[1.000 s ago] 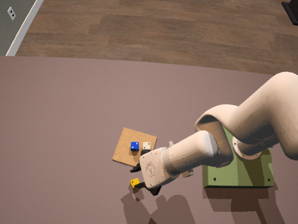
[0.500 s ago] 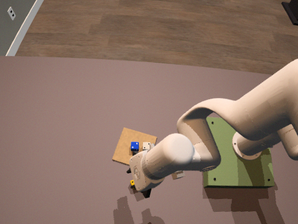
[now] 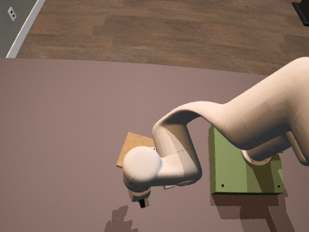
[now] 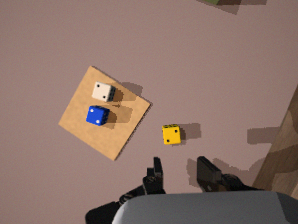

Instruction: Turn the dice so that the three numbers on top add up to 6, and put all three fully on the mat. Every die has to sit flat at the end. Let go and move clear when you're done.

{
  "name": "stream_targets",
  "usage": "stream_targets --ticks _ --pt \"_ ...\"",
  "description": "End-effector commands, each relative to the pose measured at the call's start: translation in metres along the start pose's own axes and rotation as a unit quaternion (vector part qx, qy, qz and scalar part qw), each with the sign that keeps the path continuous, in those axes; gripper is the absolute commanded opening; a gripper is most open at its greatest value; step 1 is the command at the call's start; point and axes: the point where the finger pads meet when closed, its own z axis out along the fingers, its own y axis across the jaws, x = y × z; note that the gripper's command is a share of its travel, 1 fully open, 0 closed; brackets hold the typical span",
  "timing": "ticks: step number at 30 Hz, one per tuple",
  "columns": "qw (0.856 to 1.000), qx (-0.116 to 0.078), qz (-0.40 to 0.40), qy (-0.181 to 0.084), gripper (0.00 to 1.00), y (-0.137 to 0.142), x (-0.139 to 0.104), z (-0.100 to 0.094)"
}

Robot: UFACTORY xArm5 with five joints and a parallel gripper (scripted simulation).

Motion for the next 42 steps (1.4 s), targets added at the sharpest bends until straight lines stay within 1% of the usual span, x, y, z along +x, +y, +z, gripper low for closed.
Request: stream_targets --ticks 1,3,4,15,17,21,23,24,42 --pt "0.999 0.000 -0.002 0.037 0.47 0.000 -0.005 -0.001" --pt "0.999 0.000 -0.002 0.038 0.47 0.000 -0.005 -0.001" --pt "0.999 0.000 -0.002 0.038 1.00 0.000 -0.005 -0.001" --pt "0.999 0.000 -0.002 0.038 1.00 0.000 -0.005 -0.001" --pt "0.999 0.000 0.002 0.038 1.00 0.001 -0.001 0.004" --pt "0.999 0.001 0.018 0.038 1.00 0.003 0.014 0.022" --pt "0.999 0.001 0.019 0.038 1.00 0.003 0.016 0.024" --pt "0.999 0.001 0.019 0.038 0.47 0.003 0.016 0.024" --pt "0.999 0.001 0.019 0.038 0.47 0.003 0.016 0.024"
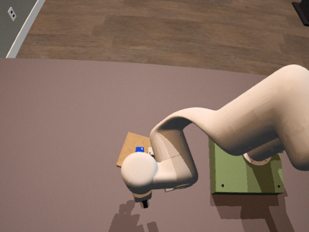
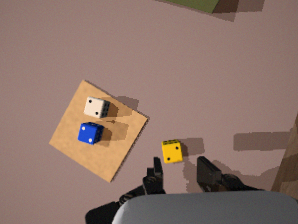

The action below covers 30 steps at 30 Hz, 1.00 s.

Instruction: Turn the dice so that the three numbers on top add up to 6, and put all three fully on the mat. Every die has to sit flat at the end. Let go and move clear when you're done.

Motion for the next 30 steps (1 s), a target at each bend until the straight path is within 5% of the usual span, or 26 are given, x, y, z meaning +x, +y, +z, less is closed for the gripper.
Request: stream_targets --ticks 1,30 --pt "1.000 0.000 0.000 -0.002 0.47 0.0000 -0.0013 -0.0012" --pt "1.000 0.000 0.000 -0.002 0.47 0.0002 -0.0013 0.0025"
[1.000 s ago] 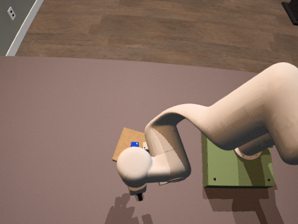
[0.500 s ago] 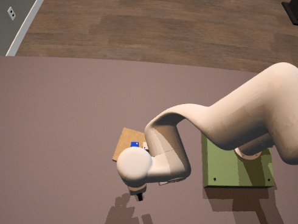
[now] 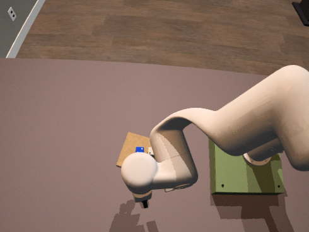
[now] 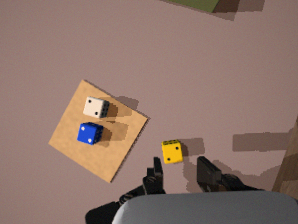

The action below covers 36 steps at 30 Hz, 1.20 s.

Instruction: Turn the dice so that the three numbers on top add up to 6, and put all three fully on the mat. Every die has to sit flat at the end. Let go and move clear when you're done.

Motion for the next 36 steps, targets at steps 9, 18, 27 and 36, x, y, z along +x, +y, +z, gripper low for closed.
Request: stream_targets --ticks 9,18,27,36 --pt "1.000 0.000 0.000 -0.002 0.47 0.001 -0.001 0.008" --pt "1.000 0.000 0.000 -0.002 0.47 0.001 -0.001 0.023" --pt "1.000 0.000 0.000 -0.002 0.47 0.002 -0.002 0.034" --pt "1.000 0.000 0.000 -0.002 0.47 0.003 -0.002 0.046"
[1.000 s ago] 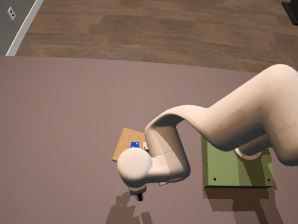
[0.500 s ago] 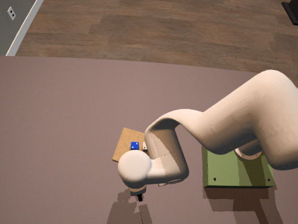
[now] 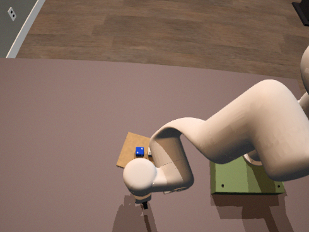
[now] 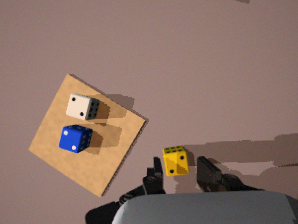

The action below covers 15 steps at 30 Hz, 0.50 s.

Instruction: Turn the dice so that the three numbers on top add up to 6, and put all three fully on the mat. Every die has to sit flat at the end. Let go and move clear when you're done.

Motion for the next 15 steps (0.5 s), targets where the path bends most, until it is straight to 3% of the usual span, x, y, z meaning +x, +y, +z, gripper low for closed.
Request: stream_targets --ticks 1,15 --pt "1.000 0.000 0.000 -0.002 0.47 0.0004 -0.0017 0.0053" --pt "1.000 0.000 0.000 -0.002 0.47 0.0007 -0.0017 0.0098"
